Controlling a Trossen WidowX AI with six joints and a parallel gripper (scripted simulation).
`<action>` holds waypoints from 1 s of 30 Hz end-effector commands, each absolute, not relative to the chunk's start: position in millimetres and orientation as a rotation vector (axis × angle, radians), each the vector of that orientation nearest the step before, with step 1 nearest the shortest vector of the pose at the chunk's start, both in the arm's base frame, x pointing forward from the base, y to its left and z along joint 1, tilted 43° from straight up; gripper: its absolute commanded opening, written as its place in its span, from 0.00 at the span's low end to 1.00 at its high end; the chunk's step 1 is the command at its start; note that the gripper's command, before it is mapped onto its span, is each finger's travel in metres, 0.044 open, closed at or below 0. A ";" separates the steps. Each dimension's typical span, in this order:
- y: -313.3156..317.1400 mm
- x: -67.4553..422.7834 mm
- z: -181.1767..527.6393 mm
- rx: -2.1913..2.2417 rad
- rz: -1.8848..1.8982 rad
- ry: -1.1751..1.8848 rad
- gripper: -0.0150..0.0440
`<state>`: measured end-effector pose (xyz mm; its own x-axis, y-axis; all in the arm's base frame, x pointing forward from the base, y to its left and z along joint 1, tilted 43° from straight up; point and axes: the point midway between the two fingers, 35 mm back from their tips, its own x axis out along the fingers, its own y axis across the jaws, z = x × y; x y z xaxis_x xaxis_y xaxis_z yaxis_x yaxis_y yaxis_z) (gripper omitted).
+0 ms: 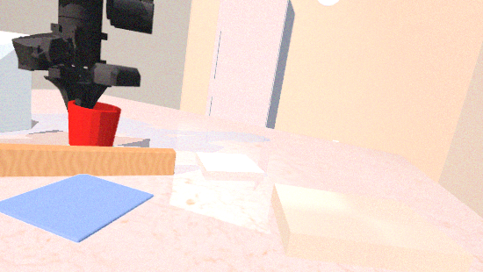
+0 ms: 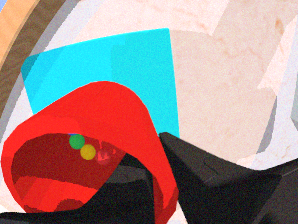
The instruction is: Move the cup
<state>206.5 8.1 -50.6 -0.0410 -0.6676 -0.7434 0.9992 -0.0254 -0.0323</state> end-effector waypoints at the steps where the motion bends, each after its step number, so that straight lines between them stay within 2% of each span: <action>1: 8.3 206.8 -50.5 0.644 -1.506 0.674 0.25; 3: 8.3 206.8 -50.5 0.644 -1.506 0.674 0.25; 8: 8.3 206.8 -50.5 0.644 -1.506 0.674 0.47; 30: 23.9 208.4 -34.6 0.638 -1.505 0.677 0.47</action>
